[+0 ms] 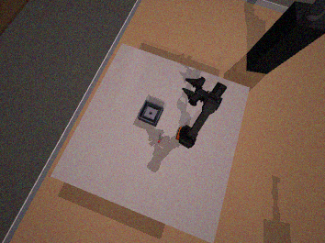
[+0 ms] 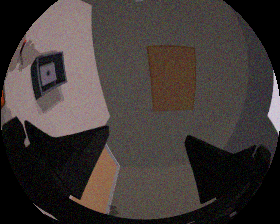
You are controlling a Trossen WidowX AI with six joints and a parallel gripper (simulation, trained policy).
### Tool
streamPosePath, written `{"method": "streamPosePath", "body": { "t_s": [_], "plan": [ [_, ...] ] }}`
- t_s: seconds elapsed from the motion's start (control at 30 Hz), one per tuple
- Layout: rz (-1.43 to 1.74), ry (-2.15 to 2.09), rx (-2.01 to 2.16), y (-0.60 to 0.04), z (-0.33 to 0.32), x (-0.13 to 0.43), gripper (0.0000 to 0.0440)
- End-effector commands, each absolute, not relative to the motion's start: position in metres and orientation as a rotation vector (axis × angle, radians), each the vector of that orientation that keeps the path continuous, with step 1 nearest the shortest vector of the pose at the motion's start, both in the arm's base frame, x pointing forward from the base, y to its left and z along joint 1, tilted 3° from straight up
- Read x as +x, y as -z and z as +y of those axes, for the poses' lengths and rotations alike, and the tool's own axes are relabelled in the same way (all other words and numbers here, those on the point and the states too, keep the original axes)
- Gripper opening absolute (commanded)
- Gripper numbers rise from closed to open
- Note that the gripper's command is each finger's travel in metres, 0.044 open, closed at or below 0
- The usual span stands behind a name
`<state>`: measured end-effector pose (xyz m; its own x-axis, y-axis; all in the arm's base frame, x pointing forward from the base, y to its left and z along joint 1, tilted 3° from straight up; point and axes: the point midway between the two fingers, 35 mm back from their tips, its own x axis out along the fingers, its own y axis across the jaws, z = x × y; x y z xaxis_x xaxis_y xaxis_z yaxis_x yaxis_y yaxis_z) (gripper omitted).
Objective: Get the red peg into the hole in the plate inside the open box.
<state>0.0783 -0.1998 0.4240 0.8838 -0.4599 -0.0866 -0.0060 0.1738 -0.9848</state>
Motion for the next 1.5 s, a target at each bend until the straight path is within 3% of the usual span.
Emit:
{"method": "streamPosePath", "body": {
  "t_s": [0.0, 0.1, 0.8, 1.47],
  "plan": [
    [0.416, 0.328, -1.360, -0.423, -0.200, 0.080, 0.0416],
    [0.428, 0.289, -1.302, -0.419, -0.200, 0.090, 0.0440],
    [0.515, 0.050, -0.633, -0.362, -0.178, 0.162, 0.0440],
    [0.795, -0.053, -0.025, -0.299, -0.120, 0.214, 0.0440]
  ]
}}
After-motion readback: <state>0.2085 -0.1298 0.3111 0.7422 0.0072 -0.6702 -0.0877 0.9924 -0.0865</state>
